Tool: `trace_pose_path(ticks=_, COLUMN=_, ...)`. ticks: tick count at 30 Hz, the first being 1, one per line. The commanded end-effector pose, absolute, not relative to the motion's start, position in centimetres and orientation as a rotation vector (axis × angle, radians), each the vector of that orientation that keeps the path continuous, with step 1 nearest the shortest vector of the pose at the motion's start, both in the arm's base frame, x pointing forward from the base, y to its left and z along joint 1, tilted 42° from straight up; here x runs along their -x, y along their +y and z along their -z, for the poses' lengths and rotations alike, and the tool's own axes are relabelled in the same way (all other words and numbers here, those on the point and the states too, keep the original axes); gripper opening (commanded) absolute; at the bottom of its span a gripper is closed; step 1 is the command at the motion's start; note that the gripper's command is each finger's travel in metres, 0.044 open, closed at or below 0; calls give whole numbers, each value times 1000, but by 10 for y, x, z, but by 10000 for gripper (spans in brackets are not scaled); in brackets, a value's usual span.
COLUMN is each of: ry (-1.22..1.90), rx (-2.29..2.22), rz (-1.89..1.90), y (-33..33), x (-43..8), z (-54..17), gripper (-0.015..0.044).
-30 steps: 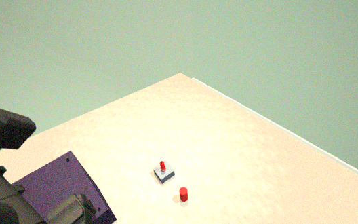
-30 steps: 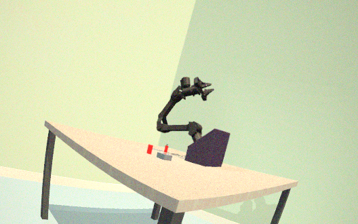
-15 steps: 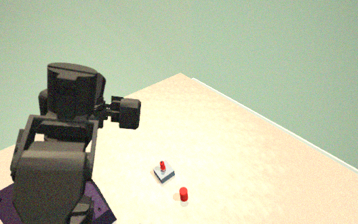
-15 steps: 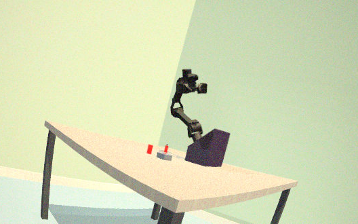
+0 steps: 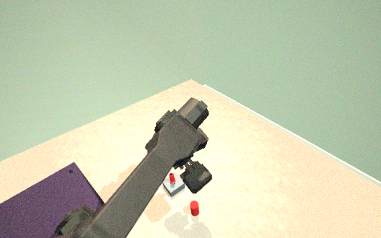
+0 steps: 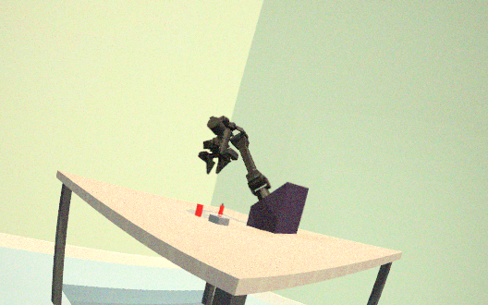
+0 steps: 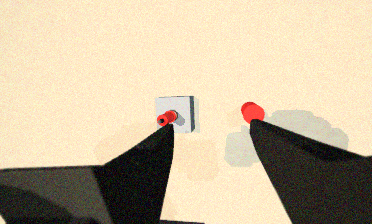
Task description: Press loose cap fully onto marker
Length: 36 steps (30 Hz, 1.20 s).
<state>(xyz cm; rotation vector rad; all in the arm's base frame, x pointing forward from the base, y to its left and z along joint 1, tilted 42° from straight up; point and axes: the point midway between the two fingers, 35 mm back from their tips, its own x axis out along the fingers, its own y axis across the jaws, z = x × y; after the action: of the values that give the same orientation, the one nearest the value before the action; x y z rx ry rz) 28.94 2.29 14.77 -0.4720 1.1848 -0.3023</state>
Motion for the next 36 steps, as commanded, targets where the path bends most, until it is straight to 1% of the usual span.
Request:
trace_pose_path(ticks=1, ry=1308, rx=437, rz=611, y=-47, x=-292, z=-128, gripper=241)
trace_pose_path(ticks=2, ry=1323, rx=431, rz=651, y=-56, x=-291, z=-126, gripper=241)
trace_pose_path(ticks=12, ry=1331, rx=428, rz=671, y=-59, x=-291, z=-119, gripper=241)
trace_pose_path(ticks=16, ry=1330, rx=429, rz=672, y=-79, x=-293, z=-94, gripper=241)
trace_pose_path(ticks=36, ry=1331, rx=426, rz=670, y=-94, x=-296, z=-74, gripper=241)
